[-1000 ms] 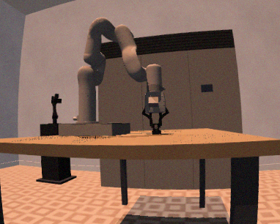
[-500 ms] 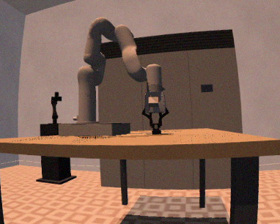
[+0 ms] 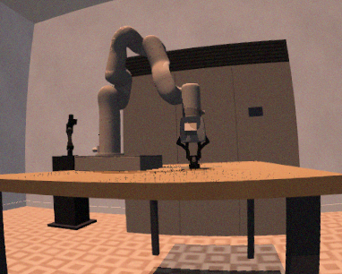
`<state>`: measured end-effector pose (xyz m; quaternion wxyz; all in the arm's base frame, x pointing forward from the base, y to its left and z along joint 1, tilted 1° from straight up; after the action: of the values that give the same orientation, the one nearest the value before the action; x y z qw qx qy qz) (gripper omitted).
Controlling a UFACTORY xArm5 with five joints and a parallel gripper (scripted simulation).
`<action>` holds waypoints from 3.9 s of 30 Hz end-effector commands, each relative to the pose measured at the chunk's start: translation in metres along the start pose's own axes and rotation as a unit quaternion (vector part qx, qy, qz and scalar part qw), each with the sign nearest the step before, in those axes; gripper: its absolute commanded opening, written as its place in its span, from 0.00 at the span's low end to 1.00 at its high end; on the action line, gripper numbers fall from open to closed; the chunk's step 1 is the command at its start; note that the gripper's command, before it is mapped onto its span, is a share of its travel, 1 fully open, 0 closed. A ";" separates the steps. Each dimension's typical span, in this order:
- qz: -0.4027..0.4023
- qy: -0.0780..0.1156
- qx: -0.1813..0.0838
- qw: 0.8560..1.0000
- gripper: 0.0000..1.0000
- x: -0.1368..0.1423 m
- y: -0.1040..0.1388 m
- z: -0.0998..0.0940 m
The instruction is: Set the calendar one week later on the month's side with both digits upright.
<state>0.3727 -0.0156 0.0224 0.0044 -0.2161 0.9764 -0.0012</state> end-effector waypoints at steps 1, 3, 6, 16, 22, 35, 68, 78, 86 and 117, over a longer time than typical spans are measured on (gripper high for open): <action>0.000 -0.001 0.001 1.000 0.27 -0.001 -0.001 -0.001; 0.000 -0.001 0.001 1.000 0.27 -0.001 -0.001 -0.001; 0.000 -0.001 0.001 1.000 0.27 -0.001 -0.001 -0.001; 0.000 -0.001 0.001 1.000 0.27 -0.001 -0.001 -0.001; 0.000 -0.001 0.001 1.000 0.27 -0.001 -0.001 -0.001; 0.000 -0.001 0.001 1.000 0.27 -0.001 -0.001 -0.001; 0.000 -0.001 0.001 1.000 0.27 -0.001 -0.001 -0.001; 0.000 -0.001 0.001 1.000 0.27 -0.001 -0.001 -0.001; 0.000 -0.001 0.001 1.000 0.27 -0.001 -0.001 0.001; 0.000 -0.001 0.001 1.000 0.27 -0.001 -0.001 0.009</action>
<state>0.3727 -0.0160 0.0123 0.0044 -0.2161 0.9764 -0.0012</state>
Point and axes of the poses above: the point where the finger pads meet when closed, its own z axis out along the fingers, its own x axis across the jaws, y = z × x, the point moved 3 cm from there along -z, back along the fingers, and after that the axes turned 14 degrees about -z, right-handed, at the moved point
